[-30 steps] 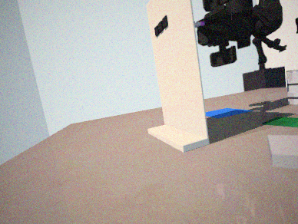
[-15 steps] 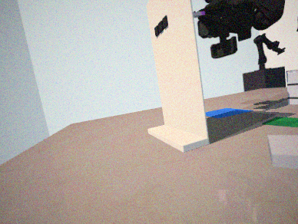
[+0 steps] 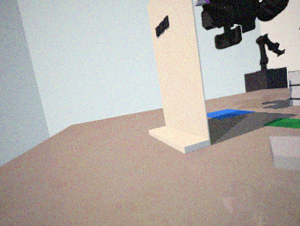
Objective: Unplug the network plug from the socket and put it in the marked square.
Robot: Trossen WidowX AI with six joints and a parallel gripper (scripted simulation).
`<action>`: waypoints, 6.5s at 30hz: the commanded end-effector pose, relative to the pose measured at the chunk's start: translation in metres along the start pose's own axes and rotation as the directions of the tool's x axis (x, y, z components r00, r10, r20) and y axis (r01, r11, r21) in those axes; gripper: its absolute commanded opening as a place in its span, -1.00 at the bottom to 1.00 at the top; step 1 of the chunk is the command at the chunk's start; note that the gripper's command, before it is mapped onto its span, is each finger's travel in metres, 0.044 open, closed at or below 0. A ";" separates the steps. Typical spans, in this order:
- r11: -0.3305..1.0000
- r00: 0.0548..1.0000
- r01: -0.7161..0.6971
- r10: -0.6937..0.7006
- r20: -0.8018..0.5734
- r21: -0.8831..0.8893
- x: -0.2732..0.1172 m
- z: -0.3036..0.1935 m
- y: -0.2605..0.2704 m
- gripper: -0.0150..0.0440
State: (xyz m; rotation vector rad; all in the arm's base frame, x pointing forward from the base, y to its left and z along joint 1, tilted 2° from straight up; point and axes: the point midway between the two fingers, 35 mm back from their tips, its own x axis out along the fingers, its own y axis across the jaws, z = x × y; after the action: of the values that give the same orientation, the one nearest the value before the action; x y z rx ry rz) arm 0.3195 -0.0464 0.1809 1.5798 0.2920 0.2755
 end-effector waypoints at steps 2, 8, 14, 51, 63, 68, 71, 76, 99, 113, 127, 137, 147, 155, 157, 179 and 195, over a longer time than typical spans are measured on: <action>1.000 1.000 -0.003 0.003 -0.004 -0.006 -0.004 -0.003 0.011 -0.49; 0.999 0.999 0.021 -0.022 0.034 0.024 -0.006 0.002 0.007 -0.49; 0.982 0.974 0.121 -0.146 0.175 0.146 -0.010 0.025 -0.024 -0.49; 0.578 0.356 0.505 -0.816 0.456 0.641 -0.118 0.057 -0.175 -0.49; 0.578 0.356 0.505 -0.816 0.456 0.641 -0.117 0.059 -0.185 -0.49; 0.578 0.356 0.505 -0.816 0.456 0.641 -0.117 0.059 -0.189 -0.49; 0.578 0.356 0.505 -0.816 0.456 0.641 -0.117 0.059 -0.191 -0.49; 0.578 0.356 0.505 -0.816 0.456 0.641 -0.116 0.060 -0.196 -0.49; 0.578 0.356 0.505 -0.816 0.455 0.641 -0.117 0.060 -0.214 -0.49; 0.578 0.356 0.505 -0.816 0.455 0.641 -0.117 0.058 -0.225 -0.49; 0.577 0.356 0.505 -0.817 0.455 0.642 -0.119 0.057 -0.235 -0.49; 0.577 0.356 0.505 -0.817 0.455 0.642 -0.118 0.056 -0.239 -0.49; 0.577 0.359 0.507 -0.817 0.452 0.640 -0.118 0.056 -0.238 -0.31; 0.577 0.359 0.507 -0.817 0.452 0.640 -0.118 0.056 -0.238 0.04; 0.577 0.359 0.507 -0.817 0.452 0.640 -0.118 0.056 -0.237 0.04; 0.577 0.357 0.507 -0.817 0.453 0.641 -0.122 0.051 -0.226 0.04; 0.577 0.356 0.506 -0.817 0.453 0.641 -0.125 0.047 -0.218 0.04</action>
State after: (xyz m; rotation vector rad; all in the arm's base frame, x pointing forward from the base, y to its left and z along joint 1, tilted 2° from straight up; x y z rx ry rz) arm 0.2169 -0.1301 -0.0399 1.6754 0.3729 -1.1702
